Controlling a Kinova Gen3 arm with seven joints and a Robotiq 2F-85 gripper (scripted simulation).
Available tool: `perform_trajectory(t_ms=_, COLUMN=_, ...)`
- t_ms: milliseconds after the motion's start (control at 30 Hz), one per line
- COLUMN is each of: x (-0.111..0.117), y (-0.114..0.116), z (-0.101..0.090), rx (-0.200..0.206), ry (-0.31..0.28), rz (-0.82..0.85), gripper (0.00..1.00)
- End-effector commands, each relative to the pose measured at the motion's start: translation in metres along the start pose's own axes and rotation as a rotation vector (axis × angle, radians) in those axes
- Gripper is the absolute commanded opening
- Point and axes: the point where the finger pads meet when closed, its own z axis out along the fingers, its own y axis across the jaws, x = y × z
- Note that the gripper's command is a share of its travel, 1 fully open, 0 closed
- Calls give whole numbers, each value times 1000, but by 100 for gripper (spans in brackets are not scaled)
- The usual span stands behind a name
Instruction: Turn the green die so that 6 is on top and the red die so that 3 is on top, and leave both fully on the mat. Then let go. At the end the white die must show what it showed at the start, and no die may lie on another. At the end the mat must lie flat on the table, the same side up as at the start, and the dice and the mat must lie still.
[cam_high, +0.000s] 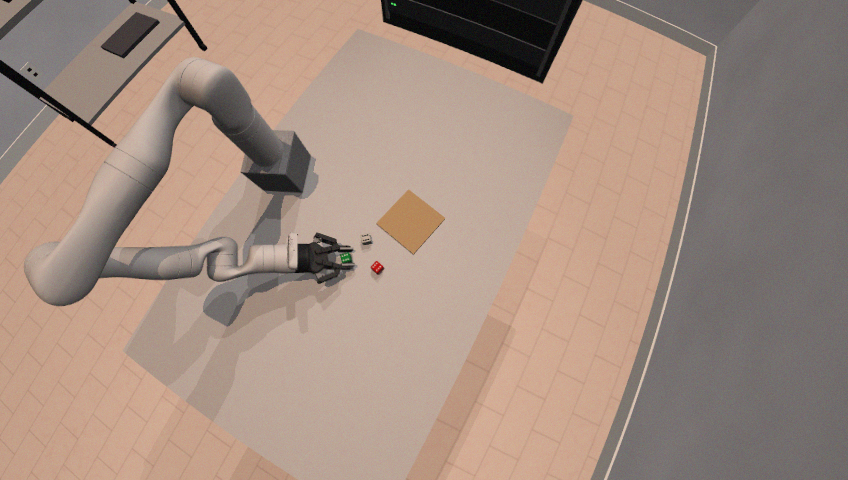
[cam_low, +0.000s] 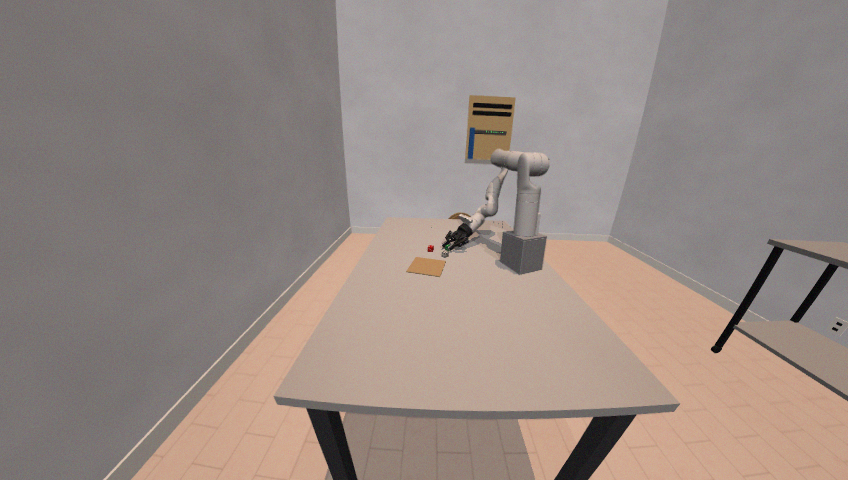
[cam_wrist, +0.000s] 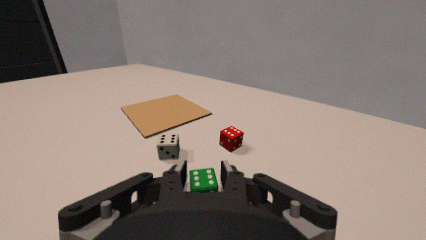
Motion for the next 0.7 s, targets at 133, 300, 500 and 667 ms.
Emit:
perform_trajectory(t_ms=133, x=0, y=0, z=-7, rx=-1, ry=0, rz=-1, gripper=41)
perform_trajectory(t_ms=300, x=0, y=0, z=-21, rx=-1, ry=0, rz=-1, gripper=41)
perform_trajectory(t_ms=500, x=0, y=0, z=-42, rx=-1, ry=0, rz=-1, gripper=41)
perform_trajectory(t_ms=667, x=0, y=0, z=-50, rx=-1, ry=0, rz=-1, gripper=41)
